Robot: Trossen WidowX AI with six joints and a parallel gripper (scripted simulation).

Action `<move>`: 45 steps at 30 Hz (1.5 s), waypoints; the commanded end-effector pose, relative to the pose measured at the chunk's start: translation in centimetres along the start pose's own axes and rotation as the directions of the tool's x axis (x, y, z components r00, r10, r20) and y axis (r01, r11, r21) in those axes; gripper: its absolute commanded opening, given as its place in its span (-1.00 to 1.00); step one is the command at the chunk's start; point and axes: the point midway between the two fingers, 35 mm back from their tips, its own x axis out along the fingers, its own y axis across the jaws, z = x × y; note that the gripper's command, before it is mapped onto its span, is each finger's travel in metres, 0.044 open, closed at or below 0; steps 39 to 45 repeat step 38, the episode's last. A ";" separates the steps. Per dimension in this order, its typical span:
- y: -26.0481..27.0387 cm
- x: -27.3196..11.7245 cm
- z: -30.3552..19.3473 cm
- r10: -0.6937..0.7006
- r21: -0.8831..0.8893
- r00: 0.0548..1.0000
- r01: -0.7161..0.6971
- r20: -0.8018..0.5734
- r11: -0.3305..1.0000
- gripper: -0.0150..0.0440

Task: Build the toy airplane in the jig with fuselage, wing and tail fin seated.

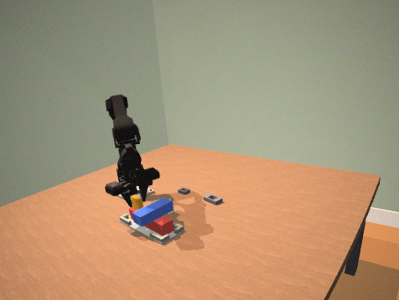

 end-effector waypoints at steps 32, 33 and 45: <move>-0.1 -9.1 0.5 0.000 -0.004 1.000 0.000 -0.005 1.000 0.39; -0.1 -9.1 0.5 0.000 -0.004 1.000 0.000 -0.005 1.000 0.39; -0.1 -9.1 0.5 0.000 -0.004 1.000 0.000 -0.005 1.000 0.39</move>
